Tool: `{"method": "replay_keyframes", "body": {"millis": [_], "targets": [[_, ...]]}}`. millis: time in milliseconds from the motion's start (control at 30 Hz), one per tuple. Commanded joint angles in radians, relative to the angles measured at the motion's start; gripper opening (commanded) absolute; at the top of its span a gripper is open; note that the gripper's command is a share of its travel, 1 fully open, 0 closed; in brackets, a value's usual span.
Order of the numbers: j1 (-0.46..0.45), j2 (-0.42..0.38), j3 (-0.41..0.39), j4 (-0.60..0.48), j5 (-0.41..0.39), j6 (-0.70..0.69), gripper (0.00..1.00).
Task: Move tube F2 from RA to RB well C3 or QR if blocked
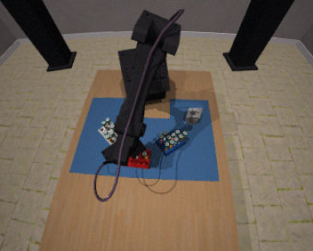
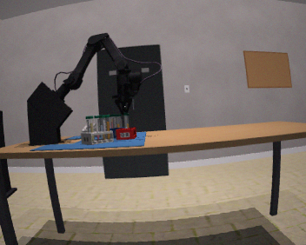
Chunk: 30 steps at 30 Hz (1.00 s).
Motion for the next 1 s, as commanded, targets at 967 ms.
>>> {"method": "replay_keyframes", "body": {"millis": [967], "targets": [[0.004, 0.006, -0.002, 0.017, 0.015, 0.005, 0.3]]}}
